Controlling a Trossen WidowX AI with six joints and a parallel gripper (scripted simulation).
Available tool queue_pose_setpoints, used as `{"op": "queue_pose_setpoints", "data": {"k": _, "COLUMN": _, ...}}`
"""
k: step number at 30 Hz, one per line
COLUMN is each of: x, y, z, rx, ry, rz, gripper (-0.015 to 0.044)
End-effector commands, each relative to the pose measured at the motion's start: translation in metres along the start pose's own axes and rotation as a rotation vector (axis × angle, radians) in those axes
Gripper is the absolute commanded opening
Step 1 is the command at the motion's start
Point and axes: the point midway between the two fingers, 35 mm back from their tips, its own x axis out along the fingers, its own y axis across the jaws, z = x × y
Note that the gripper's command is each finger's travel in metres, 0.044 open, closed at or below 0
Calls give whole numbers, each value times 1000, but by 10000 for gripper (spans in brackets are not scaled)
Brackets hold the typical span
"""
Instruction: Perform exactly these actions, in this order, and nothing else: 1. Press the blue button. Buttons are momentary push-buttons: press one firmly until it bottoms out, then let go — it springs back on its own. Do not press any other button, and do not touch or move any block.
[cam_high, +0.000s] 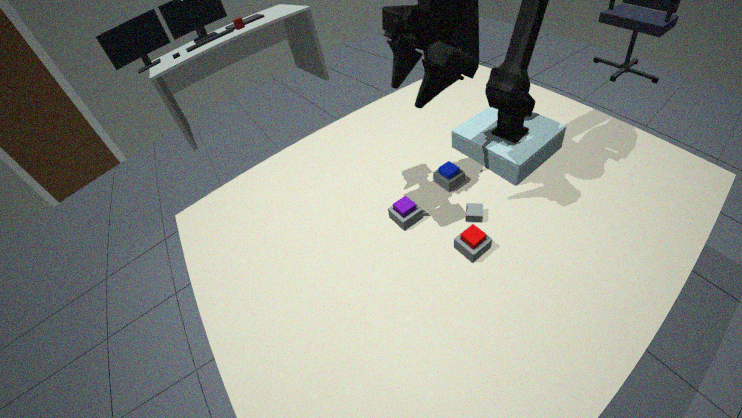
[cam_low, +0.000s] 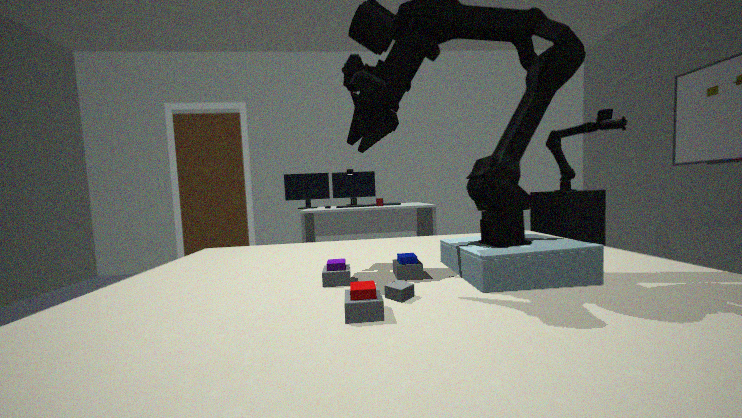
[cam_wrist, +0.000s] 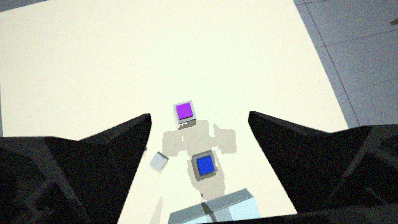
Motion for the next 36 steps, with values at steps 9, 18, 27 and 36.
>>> {"op": "queue_pose_setpoints", "data": {"k": 9, "x": 55, "y": -23, "z": -115, "rx": -244, "ry": 575, "rz": 53, "gripper": 400}}
{"op": "queue_pose_setpoints", "data": {"k": 18, "x": 107, "y": -24, "z": -149, "rx": -244, "ry": 575, "rz": 53, "gripper": 190}}
{"op": "queue_pose_setpoints", "data": {"k": 27, "x": 107, "y": -24, "z": -149, "rx": -244, "ry": 575, "rz": 53, "gripper": 20}}
{"op": "queue_pose_setpoints", "data": {"k": 36, "x": 110, "y": -24, "z": -151, "rx": -244, "ry": 575, "rz": 53, "gripper": 20}}
